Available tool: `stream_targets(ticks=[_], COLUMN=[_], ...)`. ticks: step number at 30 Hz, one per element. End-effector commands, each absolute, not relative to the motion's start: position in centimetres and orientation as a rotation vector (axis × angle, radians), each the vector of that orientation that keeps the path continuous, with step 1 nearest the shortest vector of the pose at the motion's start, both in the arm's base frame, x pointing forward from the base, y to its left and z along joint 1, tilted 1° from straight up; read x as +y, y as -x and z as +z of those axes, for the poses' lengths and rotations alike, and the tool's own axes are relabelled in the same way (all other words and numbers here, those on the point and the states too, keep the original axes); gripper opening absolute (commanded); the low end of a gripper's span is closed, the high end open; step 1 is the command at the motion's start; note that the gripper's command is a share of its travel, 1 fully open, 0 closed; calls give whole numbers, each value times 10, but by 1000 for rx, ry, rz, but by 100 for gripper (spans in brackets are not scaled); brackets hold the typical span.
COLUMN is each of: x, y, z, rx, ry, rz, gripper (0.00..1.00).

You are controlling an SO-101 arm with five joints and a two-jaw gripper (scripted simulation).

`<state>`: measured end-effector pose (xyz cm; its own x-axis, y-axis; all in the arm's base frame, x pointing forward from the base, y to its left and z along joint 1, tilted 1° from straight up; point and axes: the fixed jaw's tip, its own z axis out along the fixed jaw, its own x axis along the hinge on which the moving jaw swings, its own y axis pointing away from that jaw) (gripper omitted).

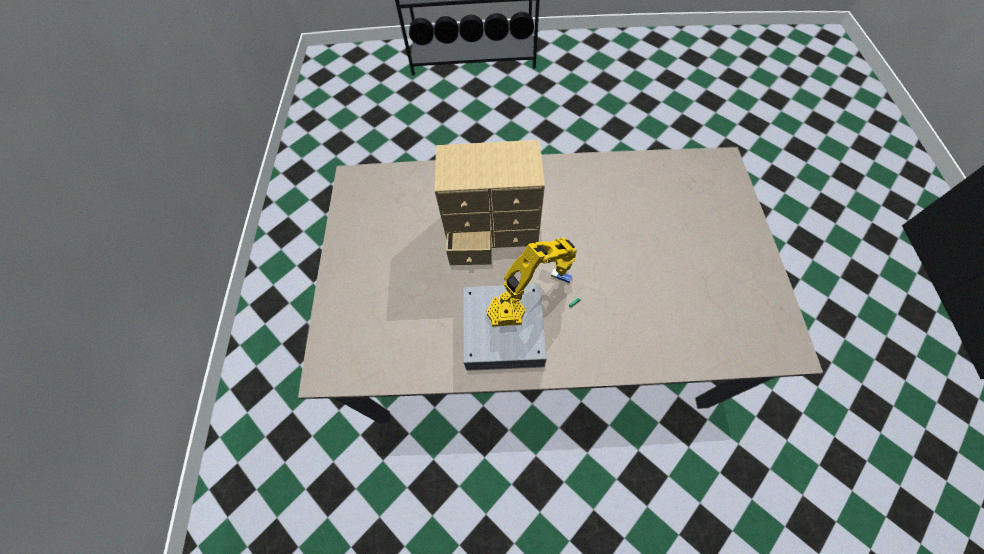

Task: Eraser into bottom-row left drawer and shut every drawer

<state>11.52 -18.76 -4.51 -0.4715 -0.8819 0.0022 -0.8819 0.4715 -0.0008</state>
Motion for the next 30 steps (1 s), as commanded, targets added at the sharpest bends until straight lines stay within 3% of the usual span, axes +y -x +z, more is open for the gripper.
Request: stream_targets(ticks=[1,30], x=[-186,-187], y=[-113,-114], z=[-51,-68], rx=[-2695,-2695], ry=[-1614,-1614], rz=[-14,-14], gripper=[27,27])
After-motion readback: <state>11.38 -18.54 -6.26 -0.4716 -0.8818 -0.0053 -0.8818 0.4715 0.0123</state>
